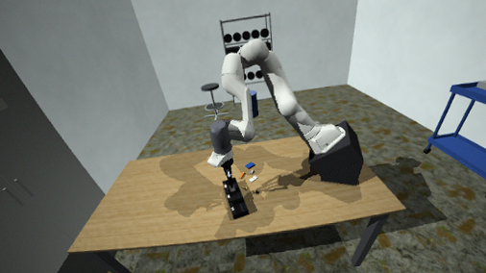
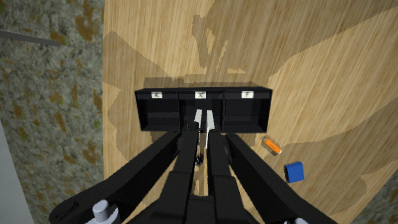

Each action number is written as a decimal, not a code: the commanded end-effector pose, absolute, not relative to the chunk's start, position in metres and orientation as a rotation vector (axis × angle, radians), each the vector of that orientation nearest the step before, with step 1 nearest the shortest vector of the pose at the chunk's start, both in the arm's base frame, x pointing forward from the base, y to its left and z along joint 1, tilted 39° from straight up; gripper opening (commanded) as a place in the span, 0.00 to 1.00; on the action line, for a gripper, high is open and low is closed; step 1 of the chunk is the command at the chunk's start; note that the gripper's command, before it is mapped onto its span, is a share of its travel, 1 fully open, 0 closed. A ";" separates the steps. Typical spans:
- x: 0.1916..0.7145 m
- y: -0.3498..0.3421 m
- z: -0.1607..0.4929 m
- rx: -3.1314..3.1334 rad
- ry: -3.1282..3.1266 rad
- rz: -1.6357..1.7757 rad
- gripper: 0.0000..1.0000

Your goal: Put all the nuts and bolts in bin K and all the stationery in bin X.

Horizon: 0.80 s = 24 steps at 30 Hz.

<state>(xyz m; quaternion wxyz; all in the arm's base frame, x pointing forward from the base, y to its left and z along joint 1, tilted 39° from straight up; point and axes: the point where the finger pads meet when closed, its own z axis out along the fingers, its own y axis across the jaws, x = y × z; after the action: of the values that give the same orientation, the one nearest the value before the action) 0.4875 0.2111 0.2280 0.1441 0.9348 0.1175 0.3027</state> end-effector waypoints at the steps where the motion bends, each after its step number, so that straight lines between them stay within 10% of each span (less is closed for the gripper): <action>1: 0.486 0.210 0.226 2.693 0.345 0.865 0.05; 24: 0.471 0.286 0.195 2.693 0.345 0.865 0.05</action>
<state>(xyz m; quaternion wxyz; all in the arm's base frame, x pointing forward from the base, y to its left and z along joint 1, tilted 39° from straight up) 0.4689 0.2898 0.1945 0.1451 0.9326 0.1499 0.2944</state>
